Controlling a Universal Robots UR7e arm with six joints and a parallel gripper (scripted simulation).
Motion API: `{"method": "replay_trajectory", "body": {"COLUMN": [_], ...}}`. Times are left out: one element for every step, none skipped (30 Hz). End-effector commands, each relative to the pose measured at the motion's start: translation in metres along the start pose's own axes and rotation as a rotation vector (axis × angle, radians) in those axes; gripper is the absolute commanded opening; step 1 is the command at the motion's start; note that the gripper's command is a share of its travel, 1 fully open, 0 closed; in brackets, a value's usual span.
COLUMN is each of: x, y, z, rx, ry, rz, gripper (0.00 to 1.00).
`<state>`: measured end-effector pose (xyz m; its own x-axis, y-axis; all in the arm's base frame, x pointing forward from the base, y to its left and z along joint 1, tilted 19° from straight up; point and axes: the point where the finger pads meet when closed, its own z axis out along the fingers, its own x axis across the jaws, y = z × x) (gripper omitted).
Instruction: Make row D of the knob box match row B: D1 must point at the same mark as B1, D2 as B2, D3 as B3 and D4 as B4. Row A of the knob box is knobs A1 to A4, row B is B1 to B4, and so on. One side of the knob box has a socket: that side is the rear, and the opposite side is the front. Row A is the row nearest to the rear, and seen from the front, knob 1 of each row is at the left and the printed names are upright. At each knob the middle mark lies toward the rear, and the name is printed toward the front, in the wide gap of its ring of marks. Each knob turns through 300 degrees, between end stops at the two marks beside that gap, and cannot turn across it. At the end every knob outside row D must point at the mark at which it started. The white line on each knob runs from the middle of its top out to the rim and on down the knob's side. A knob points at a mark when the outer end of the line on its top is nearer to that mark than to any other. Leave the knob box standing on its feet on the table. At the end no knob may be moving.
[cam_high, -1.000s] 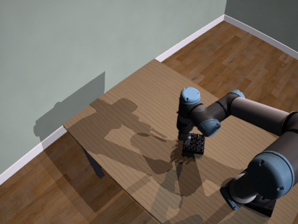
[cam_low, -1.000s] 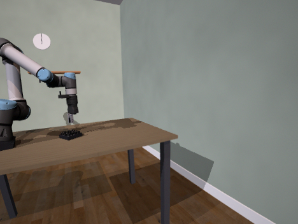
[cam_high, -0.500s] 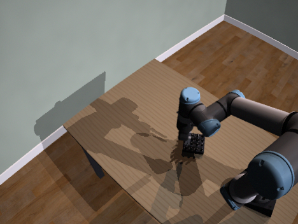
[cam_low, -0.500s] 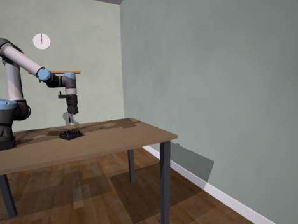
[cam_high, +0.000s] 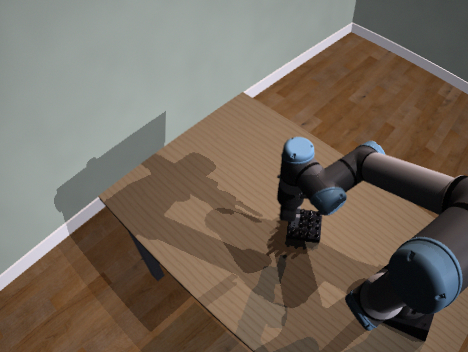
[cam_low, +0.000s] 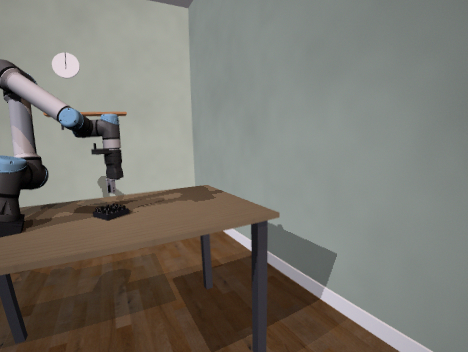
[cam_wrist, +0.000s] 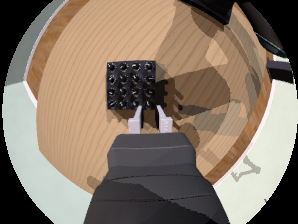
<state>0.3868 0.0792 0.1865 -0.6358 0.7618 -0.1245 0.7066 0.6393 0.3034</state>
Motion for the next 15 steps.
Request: {"method": "replay_trajectory", "body": {"x": [-0.0002,-0.0002,-0.0002,-0.0002,-0.0002,-0.0002,-0.0002,-0.0002,-0.0002,-0.0002,-0.0002,-0.0003,-0.0003,-0.0003,-0.0003], "y": [0.0003,0.0003,0.0003,0.0003,0.0003,0.0003,0.0003,0.0003,0.0003,0.0003,0.0003,0.0003,0.0003,0.0003,0.0003], "z": [-0.0004,-0.0004,-0.0004,-0.0004,-0.0004,-0.0004,-0.0004,-0.0003,-0.0003,-0.0002,-0.0001,0.0001,0.0003,0.0005,0.0009], "rx": [-0.001,-0.001,-0.001,-0.001,-0.001,-0.001,-0.001,-0.001,-0.001,-0.001,-0.001,-0.001,-0.001,-0.001,-0.001], "ry": [-0.001,-0.001,-0.001,-0.001,-0.001,-0.001,-0.001,-0.001,-0.001,-0.001,-0.001,-0.001,-0.001,-0.001,-0.001], "rz": [0.000,0.000,0.000,0.000,0.000,0.000,0.000,0.000,0.000,0.000,0.000,0.000,0.000,0.000,0.000], "gripper": [0.46,0.46,0.46,0.46,0.46,0.46,0.46,0.46,0.46,0.46,0.46,0.46,0.46,0.46,0.46]}}
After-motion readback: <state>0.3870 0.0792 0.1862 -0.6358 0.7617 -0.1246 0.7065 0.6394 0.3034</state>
